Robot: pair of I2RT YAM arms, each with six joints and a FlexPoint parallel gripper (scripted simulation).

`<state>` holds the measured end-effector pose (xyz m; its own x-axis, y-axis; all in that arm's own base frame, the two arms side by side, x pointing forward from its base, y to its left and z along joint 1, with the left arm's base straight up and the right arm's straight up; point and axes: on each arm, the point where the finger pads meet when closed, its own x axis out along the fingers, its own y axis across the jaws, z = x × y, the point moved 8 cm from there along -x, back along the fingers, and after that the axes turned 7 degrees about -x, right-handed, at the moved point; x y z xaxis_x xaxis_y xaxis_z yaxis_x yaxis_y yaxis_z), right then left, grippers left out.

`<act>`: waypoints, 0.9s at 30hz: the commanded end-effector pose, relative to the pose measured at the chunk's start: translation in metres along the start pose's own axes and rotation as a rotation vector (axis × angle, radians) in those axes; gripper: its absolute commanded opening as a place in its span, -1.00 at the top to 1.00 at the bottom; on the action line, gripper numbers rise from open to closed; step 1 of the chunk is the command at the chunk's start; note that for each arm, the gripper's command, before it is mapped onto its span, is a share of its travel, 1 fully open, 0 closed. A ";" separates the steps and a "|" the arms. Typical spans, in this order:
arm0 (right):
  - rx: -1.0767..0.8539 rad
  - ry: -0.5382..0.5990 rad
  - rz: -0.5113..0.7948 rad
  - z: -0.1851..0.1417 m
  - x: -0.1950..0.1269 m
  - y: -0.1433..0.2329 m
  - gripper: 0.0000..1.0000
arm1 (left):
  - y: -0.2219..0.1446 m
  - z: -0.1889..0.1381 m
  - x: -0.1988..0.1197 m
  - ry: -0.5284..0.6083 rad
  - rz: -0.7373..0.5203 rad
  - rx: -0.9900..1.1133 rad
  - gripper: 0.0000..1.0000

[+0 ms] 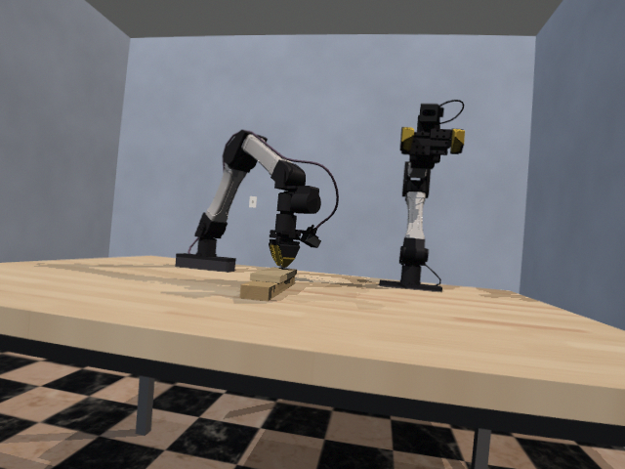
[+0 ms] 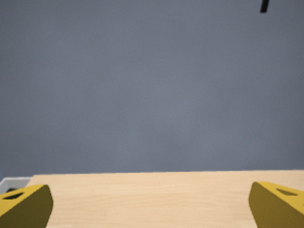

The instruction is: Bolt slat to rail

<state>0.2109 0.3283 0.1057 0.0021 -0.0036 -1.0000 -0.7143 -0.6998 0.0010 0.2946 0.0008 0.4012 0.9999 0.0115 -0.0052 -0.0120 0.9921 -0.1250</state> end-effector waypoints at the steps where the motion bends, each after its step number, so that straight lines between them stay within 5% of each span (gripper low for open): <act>1: -0.005 -0.012 -0.006 0.001 0.005 -0.001 0.28 | -0.001 0.006 -0.002 -0.019 -0.005 0.002 -1.00; 27: -0.004 -0.008 -0.031 0.002 -0.003 -0.003 0.39 | -0.001 0.006 -0.002 -0.019 -0.005 0.002 -1.00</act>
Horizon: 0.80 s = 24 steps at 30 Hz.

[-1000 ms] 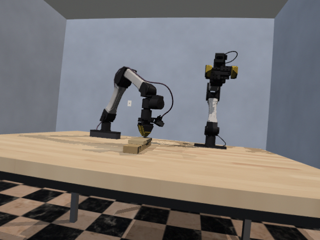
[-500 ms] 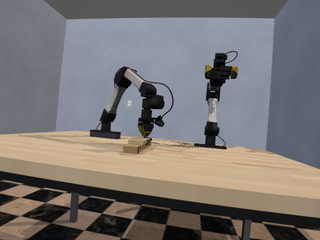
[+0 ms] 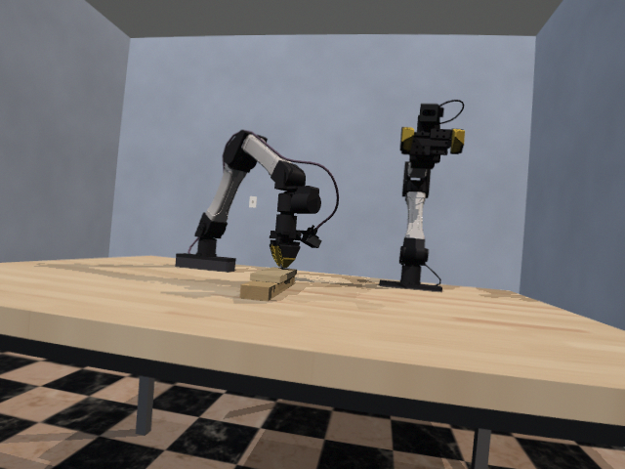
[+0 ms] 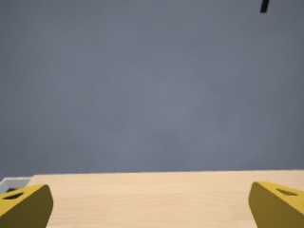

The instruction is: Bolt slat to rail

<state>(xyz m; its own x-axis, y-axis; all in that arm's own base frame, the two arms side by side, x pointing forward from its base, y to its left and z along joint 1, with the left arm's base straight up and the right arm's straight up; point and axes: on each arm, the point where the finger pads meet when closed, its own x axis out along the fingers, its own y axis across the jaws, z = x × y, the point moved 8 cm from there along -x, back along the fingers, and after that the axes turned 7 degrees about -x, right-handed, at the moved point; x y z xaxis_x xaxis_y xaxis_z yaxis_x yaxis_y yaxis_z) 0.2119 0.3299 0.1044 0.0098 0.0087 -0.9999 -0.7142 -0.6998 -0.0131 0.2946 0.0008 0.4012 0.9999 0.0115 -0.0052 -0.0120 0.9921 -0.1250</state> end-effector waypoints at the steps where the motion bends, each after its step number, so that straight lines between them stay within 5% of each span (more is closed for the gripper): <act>1: -0.004 -0.005 -0.017 0.001 -0.005 -0.002 0.39 | -0.001 0.006 -0.002 -0.019 -0.005 0.002 -1.00; 14: -0.004 -0.005 -0.017 0.001 -0.005 -0.002 0.73 | -0.001 0.006 -0.002 -0.019 -0.005 0.002 -1.00; 24: -0.004 -0.005 -0.017 0.001 -0.005 -0.002 0.73 | -0.001 0.006 -0.002 -0.019 -0.005 0.002 -1.00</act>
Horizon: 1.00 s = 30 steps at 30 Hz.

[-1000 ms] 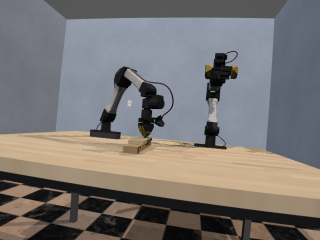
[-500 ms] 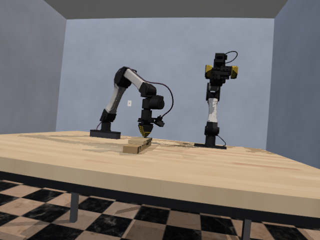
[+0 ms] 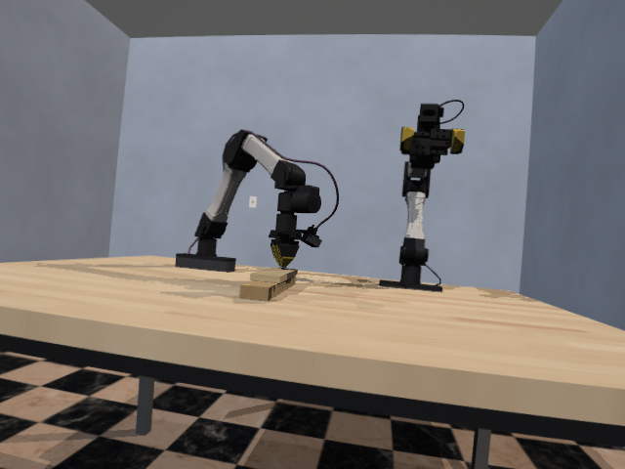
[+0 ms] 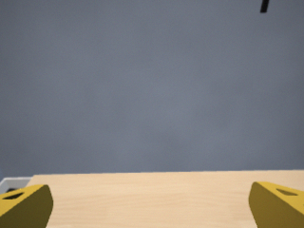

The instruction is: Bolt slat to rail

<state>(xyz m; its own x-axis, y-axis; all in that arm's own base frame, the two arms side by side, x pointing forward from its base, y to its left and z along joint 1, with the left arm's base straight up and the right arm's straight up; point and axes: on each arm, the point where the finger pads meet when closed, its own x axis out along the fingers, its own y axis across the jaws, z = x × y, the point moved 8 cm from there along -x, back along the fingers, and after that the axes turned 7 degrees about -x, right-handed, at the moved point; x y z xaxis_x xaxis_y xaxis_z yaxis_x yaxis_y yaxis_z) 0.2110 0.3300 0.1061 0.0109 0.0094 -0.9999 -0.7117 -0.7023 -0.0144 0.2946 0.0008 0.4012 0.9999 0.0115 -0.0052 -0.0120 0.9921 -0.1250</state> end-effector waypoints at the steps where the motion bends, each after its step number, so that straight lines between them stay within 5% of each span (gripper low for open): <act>1: 0.000 -0.005 -0.015 0.001 -0.003 -0.002 0.73 | -0.001 0.006 -0.002 -0.019 -0.005 0.002 -1.00; 16: 0.007 -0.005 -0.014 0.001 -0.002 -0.002 0.73 | -0.001 0.006 -0.002 -0.019 -0.005 0.002 -1.00; 30: 0.465 -0.001 0.003 0.001 0.003 -0.005 0.73 | -0.001 0.006 -0.002 -0.019 -0.005 0.002 -1.00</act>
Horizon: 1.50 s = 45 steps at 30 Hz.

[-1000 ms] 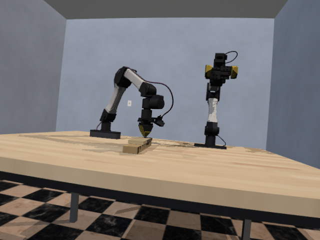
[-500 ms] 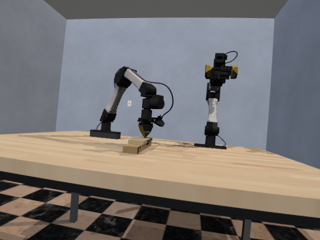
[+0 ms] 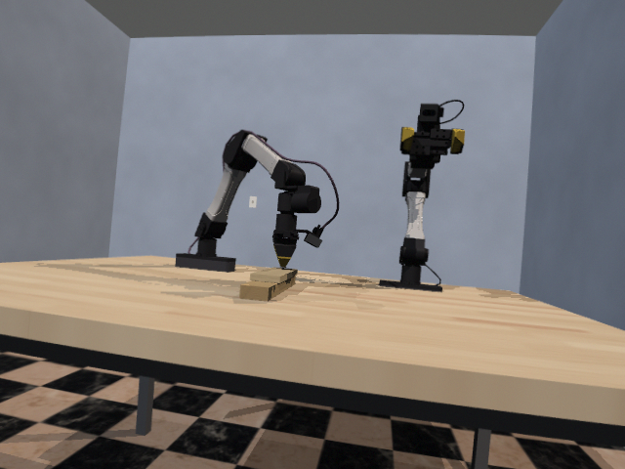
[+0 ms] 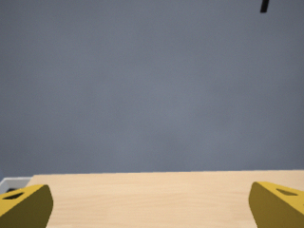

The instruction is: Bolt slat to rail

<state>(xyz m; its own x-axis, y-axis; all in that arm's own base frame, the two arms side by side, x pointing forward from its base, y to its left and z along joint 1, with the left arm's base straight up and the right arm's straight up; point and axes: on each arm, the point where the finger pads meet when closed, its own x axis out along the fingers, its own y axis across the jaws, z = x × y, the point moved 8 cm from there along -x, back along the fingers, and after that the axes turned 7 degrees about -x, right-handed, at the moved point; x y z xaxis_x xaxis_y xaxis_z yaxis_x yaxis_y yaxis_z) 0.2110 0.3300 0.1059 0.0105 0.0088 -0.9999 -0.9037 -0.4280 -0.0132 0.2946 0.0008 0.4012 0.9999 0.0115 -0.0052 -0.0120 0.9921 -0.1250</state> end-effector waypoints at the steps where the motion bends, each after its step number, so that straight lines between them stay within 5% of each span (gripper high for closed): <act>1: 0.169 0.001 0.004 0.003 0.003 -0.004 0.73 | -0.001 0.006 -0.002 -0.019 -0.005 0.002 -1.00; 45: 1.763 0.024 0.013 0.002 0.003 -0.003 0.73 | -0.001 0.006 -0.002 -0.019 -0.005 0.002 -1.00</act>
<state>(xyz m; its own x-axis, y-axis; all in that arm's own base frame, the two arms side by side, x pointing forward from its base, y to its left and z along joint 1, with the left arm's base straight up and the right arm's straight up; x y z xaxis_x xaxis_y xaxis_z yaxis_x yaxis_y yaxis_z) 0.2114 0.3303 0.1055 0.0083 0.0058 -0.9999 -0.4244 0.9055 0.0017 0.2946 0.0008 0.4012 0.9999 0.0115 -0.0052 -0.0120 0.9921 -0.1250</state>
